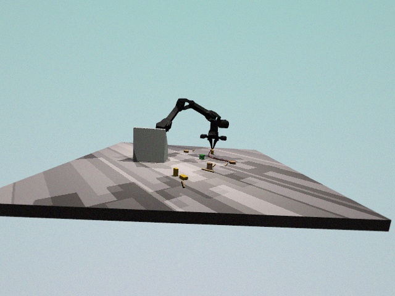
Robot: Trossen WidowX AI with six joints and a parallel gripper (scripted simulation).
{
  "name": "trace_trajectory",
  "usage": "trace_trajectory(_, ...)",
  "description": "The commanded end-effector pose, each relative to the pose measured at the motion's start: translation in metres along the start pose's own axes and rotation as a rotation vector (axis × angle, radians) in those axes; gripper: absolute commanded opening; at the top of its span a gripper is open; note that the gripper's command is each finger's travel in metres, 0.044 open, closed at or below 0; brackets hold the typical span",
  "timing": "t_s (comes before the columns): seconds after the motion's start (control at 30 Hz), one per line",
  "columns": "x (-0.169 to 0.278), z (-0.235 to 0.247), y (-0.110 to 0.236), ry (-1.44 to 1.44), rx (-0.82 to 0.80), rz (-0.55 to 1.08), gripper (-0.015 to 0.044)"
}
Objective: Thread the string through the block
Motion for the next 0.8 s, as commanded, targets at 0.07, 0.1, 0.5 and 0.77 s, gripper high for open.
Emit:
trace_trajectory(0.07,0.004,0.001,0.001,-0.018,0.000,0.004,0.0000)
trace_trajectory(0.1,0.005,0.002,0.001,-0.018,0.000,0.004,0.0000)
trace_trajectory(0.5,0.021,0.005,0.001,-0.012,0.000,0.004,0.0000)
trace_trajectory(0.77,0.032,0.006,0.001,-0.008,-0.001,0.004,0.0000)
Point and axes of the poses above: the point midway between the two fingers, 35 mm back from their tips, its own y axis back along the fingers, its own z axis across the jaws, x = y × z, the point moved 2 cm from there along y, back along the fingers, and after that the axes turned 5 degrees about y, right-handed, at the moved point
